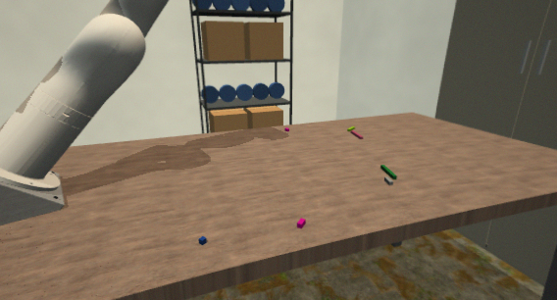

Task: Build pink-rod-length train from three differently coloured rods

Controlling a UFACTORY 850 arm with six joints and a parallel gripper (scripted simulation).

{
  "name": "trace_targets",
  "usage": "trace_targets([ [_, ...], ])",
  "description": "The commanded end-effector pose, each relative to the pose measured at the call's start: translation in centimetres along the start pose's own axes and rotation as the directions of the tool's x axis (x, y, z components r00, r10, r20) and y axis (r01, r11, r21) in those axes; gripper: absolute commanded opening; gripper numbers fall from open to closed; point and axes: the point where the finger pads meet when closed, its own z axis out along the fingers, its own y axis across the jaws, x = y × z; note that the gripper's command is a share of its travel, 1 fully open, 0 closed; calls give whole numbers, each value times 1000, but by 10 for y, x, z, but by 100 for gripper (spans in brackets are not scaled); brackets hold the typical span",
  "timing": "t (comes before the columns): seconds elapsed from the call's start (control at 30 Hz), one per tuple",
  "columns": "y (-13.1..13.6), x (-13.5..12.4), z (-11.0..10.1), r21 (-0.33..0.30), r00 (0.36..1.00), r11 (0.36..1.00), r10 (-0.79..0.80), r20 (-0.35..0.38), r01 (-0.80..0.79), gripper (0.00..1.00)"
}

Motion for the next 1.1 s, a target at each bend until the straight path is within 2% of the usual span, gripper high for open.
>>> trace_targets([
  [0.0,10,37,18,35,996,995,-88,-13,89,100],
  [0.13,9,73,36,74,984,981,-176,-28,178,100],
  [0.2,9,73,36,74,984,981,-176,-28,178,100],
  [0.23,6,98,50,101,971,966,-235,-39,237,100],
  [0.33,3,114,59,118,962,954,-270,-47,274,100],
  [0.7,-36,204,119,220,878,850,-468,-104,479,100],
  [0.77,-36,204,119,220,878,850,-468,-104,479,100],
  [0.8,-51,223,135,244,851,816,-510,-120,524,100],
  [0.9,-61,235,145,258,834,794,-536,-130,551,100],
  [1.07,-95,266,174,299,781,724,-604,-161,622,100],
])
